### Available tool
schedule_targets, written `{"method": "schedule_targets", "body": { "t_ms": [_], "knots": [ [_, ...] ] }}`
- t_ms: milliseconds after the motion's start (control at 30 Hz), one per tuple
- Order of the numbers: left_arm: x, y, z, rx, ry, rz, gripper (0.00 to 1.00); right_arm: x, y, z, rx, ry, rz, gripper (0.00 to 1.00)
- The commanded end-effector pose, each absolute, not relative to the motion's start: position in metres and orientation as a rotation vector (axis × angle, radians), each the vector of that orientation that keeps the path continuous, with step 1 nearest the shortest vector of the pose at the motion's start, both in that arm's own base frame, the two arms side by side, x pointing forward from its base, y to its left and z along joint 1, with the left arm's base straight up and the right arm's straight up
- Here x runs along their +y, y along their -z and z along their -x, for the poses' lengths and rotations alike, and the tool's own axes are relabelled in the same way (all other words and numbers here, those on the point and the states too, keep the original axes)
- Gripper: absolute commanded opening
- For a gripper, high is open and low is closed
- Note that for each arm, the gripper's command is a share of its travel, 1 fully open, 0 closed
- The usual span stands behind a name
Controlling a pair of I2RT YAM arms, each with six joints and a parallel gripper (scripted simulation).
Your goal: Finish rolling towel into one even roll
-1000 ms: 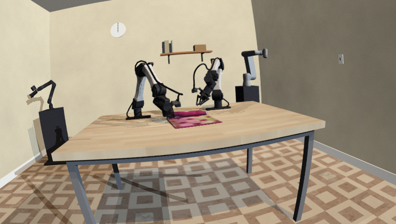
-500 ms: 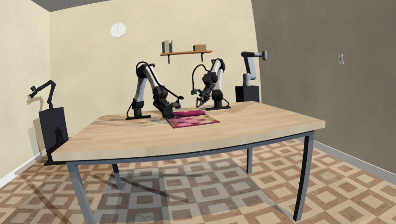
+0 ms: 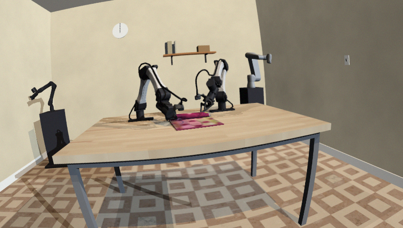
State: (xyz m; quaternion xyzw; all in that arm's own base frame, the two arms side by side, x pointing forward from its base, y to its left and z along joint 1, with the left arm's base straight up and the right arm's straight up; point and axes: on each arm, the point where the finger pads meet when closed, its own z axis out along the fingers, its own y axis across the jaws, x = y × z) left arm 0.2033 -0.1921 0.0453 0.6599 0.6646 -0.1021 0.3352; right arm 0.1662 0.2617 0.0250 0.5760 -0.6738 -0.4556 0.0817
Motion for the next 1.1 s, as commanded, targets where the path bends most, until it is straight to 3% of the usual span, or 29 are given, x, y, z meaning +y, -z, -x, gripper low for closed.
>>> {"method": "schedule_targets", "body": {
  "t_ms": [0,333,600,667,900,1067],
  "knots": [
    [-0.199,-0.037,-0.21,1.679,0.264,-1.702,0.98,0.263,-0.024,-0.169,-2.01,1.366,-1.727,0.2],
    [-0.204,-0.029,-0.213,1.678,0.264,-1.703,0.98,0.263,-0.024,-0.169,-2.01,1.366,-1.727,0.2],
    [-0.204,-0.025,-0.213,1.678,0.264,-1.703,0.64,0.263,-0.024,-0.169,-2.01,1.366,-1.727,0.2],
    [-0.204,-0.025,-0.213,1.678,0.264,-1.703,0.64,0.263,-0.024,-0.169,-2.01,1.366,-1.727,0.2],
    [-0.204,-0.025,-0.213,1.678,0.264,-1.703,0.34,0.263,-0.024,-0.169,-2.01,1.366,-1.727,0.2],
    [-0.204,-0.025,-0.213,1.678,0.264,-1.703,0.29,0.263,-0.024,-0.169,-2.01,1.366,-1.727,0.2]
  ]
}}
